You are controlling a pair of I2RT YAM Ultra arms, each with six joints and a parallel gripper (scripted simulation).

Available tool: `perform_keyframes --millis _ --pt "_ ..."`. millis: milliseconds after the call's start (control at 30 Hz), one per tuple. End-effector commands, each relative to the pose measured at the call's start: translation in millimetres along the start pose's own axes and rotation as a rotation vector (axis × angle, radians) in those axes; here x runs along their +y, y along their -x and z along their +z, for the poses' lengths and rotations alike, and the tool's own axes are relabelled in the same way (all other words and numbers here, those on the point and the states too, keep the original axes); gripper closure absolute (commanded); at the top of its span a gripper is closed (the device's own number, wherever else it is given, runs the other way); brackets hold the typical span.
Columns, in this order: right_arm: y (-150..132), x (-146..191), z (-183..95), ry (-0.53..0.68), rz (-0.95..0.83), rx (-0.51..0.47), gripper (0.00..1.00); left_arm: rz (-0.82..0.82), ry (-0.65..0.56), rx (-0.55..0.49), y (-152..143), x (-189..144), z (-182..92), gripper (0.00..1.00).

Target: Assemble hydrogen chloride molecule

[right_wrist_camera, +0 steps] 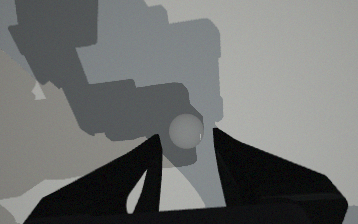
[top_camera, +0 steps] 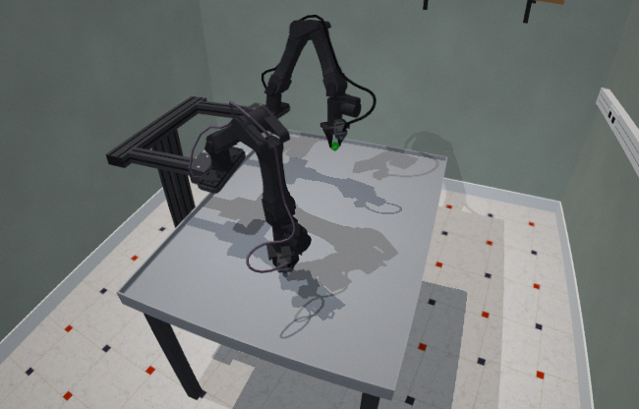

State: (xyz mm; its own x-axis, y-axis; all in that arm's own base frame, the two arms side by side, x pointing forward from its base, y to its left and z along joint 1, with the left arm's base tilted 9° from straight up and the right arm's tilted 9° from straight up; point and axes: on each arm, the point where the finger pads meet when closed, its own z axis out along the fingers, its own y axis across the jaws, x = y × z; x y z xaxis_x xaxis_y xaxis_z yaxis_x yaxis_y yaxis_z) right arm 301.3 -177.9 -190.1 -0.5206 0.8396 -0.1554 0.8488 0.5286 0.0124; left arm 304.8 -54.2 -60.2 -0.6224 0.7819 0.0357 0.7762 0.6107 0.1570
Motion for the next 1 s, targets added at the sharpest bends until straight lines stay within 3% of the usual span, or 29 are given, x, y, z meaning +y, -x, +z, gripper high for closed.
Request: perform_keyframes --millis 0,367,400,967 --pt "18.1 7.0 4.8 0.024 0.001 -0.044 0.63 0.001 -0.003 -0.027 6.5 -2.9 -6.2 1.0" --pt "18.2 11.6 11.1 0.024 -0.007 -0.048 0.63 0.001 -0.003 -0.027 6.5 -2.9 -6.2 1.0" --pt "20.3 14.7 8.9 0.03 -0.011 -0.058 1.0 0.001 -0.003 -0.027 6.5 -2.9 -6.2 1.0" --pt "12.2 11.6 3.8 0.021 -0.013 -0.041 1.0 0.001 -0.003 -0.027 6.5 -2.9 -6.2 1.0"
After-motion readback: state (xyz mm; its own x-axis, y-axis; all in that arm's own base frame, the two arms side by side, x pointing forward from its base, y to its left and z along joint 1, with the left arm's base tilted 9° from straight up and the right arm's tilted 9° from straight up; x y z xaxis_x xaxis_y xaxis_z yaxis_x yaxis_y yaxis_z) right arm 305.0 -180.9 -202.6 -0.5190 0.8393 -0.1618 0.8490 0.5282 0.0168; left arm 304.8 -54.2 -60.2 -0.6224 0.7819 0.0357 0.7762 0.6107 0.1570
